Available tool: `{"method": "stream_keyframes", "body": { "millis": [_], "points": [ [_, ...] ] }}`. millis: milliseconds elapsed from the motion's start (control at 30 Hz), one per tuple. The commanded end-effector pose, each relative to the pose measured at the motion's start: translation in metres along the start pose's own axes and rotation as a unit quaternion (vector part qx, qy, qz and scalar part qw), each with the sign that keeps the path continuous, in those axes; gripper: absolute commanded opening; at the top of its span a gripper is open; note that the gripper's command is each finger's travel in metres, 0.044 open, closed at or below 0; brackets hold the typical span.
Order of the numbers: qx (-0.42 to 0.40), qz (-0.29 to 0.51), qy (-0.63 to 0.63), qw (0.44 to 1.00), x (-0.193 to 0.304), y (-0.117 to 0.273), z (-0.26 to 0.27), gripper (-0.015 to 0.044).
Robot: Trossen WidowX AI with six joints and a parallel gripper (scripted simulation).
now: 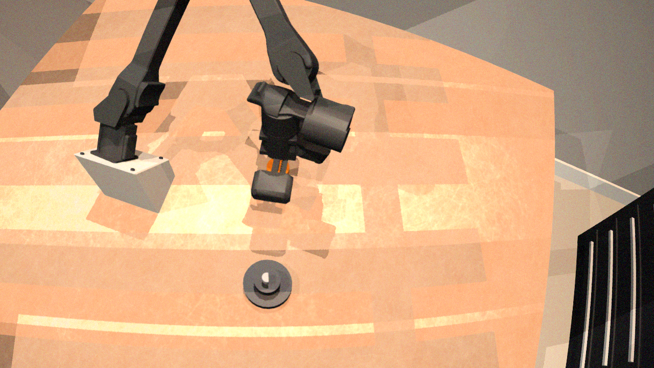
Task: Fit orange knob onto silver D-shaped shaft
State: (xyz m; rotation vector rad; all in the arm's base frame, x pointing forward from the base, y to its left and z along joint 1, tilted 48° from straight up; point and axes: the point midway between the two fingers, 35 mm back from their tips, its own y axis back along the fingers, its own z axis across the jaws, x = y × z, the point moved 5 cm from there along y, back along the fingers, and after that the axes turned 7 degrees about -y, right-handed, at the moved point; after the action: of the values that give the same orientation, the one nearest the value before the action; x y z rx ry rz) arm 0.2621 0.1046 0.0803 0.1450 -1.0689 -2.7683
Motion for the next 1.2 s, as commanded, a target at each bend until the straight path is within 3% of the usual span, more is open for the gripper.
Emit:
{"method": "stream_keyframes", "body": {
  "millis": [0,667,1000,1167],
  "points": [
    [-0.003,0.0,-0.003,1.0,0.001,-0.007,0.0,0.044],
    [-0.006,0.0,-0.003,1.0,0.003,-0.036,0.002,0.044],
    [-0.006,0.0,-0.003,1.0,0.003,-0.036,0.002,0.0178],
    [-0.006,0.0,-0.003,1.0,0.003,-0.036,0.002,0.0144]
  ]
}}
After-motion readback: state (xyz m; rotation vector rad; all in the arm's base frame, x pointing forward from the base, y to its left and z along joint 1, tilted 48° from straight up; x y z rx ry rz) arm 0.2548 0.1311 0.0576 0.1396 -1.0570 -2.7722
